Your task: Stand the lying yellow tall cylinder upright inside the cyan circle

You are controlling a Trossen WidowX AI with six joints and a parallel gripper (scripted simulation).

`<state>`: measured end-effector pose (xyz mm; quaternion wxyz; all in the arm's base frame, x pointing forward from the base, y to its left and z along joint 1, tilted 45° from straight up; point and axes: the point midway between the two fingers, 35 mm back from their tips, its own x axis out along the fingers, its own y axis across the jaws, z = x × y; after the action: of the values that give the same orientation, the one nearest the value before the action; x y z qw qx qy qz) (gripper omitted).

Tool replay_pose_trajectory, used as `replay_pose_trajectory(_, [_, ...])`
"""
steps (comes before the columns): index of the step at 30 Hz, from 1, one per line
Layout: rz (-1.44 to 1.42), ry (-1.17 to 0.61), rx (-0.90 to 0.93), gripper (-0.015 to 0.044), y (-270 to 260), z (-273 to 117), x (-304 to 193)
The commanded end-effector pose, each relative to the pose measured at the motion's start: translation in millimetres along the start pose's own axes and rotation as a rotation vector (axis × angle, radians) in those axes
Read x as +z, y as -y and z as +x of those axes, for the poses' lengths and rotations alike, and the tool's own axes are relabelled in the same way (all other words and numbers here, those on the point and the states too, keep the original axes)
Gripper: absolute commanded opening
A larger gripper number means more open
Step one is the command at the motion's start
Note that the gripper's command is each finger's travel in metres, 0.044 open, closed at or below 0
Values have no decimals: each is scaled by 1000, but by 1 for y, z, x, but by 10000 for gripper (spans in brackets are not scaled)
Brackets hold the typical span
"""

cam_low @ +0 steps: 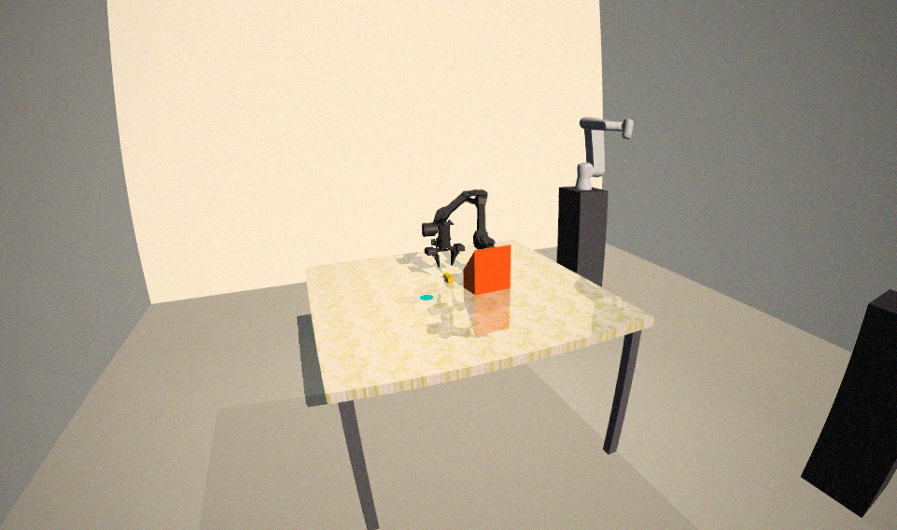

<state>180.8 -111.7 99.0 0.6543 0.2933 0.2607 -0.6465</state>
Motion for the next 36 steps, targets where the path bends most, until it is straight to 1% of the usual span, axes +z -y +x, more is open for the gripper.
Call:
replay_pose_trajectory(1, [-13, 15, -7, 309, 7, 41, 3])
replay_pose_trajectory(3, [-14, 25, -7, 309, 10, 52, 5])
replay_pose_trajectory(10, [-14, 26, -7, 309, 10, 53, 6])
replay_pose_trajectory(18, [-14, 26, -7, 105, 10, 53, 6])
replay_pose_trajectory(24, [-14, 24, -7, 105, 10, 51, 5])
replay_pose_trajectory(36, [-13, 1, -7, 105, 3, 18, -1])
